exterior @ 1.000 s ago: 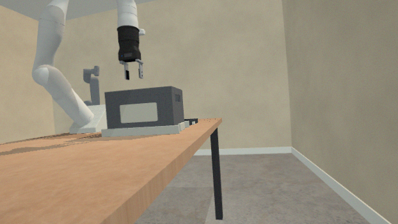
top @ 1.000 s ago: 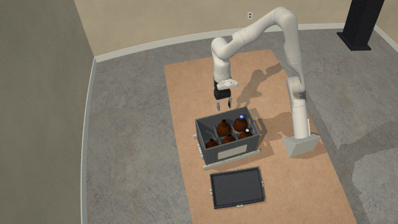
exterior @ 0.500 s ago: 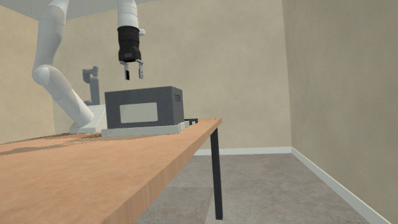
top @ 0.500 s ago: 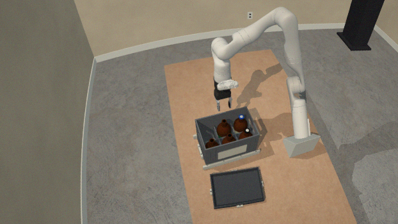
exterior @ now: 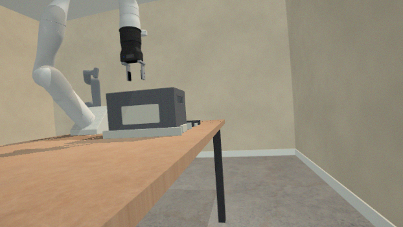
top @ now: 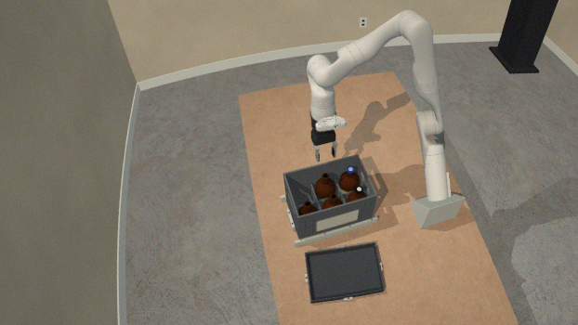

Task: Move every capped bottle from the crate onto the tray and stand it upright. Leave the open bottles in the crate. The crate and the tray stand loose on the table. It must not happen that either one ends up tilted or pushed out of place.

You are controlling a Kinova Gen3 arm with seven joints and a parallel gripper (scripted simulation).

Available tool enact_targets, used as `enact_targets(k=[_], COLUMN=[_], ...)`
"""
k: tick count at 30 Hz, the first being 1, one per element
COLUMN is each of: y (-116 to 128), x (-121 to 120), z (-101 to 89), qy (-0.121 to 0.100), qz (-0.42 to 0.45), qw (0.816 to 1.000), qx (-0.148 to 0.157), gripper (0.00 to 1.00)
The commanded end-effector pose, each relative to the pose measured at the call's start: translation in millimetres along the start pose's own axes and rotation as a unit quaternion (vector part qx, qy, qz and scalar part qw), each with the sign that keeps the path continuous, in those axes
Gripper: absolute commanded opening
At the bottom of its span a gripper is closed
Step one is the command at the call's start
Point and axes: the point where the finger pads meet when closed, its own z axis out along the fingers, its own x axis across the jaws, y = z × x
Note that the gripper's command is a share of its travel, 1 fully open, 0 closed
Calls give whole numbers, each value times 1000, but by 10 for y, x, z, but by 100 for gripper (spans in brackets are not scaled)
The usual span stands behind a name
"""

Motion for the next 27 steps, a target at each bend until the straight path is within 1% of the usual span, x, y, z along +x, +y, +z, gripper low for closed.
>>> enact_targets(k=[1,8,9,27], y=[-47,-70,-16,-17], x=[1,0,3,3], z=[3,7,-5,-5], qy=[1,1,1,1], qz=[1,2,0,0], qw=[1000,1000,1000,1000], qx=[2,3,0,0], gripper=[100,100,100,100])
